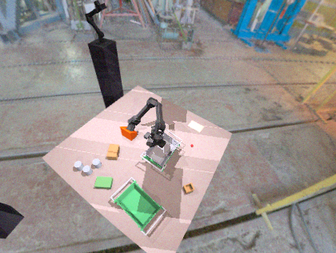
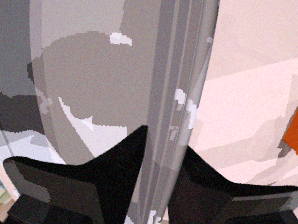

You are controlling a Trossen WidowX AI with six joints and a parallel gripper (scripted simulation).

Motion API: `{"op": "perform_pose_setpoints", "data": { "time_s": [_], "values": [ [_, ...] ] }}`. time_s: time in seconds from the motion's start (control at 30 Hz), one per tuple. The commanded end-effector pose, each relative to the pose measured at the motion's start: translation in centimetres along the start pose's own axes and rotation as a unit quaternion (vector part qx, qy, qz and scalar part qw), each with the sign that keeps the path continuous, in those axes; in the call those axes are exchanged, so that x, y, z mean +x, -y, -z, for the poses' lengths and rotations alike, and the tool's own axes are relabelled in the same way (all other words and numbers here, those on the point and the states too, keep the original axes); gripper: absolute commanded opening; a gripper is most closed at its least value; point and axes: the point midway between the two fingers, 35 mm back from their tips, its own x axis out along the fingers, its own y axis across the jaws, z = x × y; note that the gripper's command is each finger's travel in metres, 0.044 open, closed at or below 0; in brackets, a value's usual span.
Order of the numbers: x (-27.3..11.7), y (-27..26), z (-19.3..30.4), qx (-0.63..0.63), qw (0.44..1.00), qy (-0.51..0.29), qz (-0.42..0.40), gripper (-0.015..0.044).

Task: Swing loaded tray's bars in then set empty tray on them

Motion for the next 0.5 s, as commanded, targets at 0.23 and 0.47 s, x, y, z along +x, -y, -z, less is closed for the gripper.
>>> {"op": "perform_pose_setpoints", "data": {
  "time_s": [0.23,0.47],
  "values": [
    [0.54,0.26,0.42,-0.005,1.000,-0.002,0.012,0.0000],
    [0.53,0.18,0.23,-0.002,1.000,-0.001,0.004,0.0000]
  ]
}}
